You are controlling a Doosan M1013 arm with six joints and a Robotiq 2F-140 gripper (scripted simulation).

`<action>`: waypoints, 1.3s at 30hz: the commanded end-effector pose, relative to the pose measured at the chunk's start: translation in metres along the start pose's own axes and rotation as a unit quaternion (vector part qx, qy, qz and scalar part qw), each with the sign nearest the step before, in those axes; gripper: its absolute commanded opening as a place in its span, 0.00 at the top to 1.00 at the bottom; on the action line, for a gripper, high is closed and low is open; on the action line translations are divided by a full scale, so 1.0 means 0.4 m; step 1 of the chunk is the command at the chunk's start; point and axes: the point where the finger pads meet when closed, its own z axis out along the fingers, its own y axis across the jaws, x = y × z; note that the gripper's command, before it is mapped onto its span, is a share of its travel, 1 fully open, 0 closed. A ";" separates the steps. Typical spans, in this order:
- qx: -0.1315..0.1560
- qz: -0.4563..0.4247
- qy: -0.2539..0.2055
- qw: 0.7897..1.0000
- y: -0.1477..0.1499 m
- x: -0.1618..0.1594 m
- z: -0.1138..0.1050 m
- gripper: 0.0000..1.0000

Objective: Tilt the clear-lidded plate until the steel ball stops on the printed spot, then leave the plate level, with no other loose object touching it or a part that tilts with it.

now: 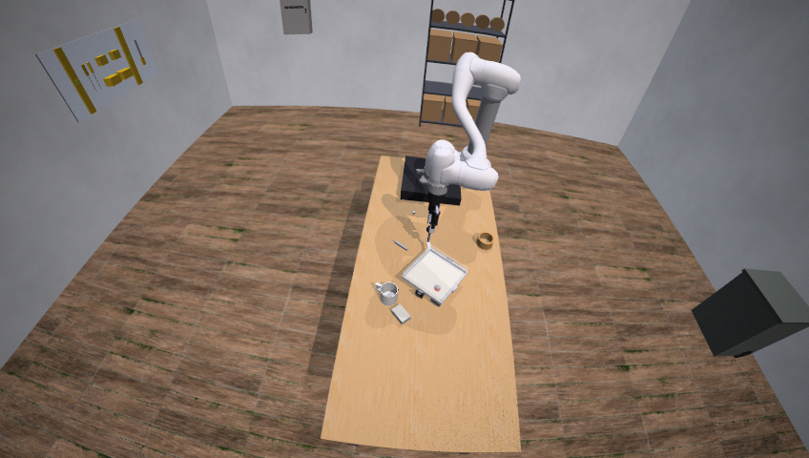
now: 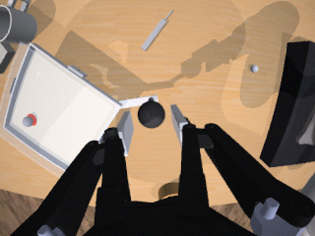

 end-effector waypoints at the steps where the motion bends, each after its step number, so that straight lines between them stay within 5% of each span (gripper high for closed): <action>1: 0.000 0.000 0.000 1.000 0.000 0.000 -0.010 0.64; 24: 0.000 0.000 0.000 1.000 0.000 0.000 -0.039 0.64; 25: 0.000 0.000 0.000 1.000 0.000 0.000 -0.039 0.00; 39: 0.000 0.000 0.000 1.000 0.000 0.000 -0.039 0.00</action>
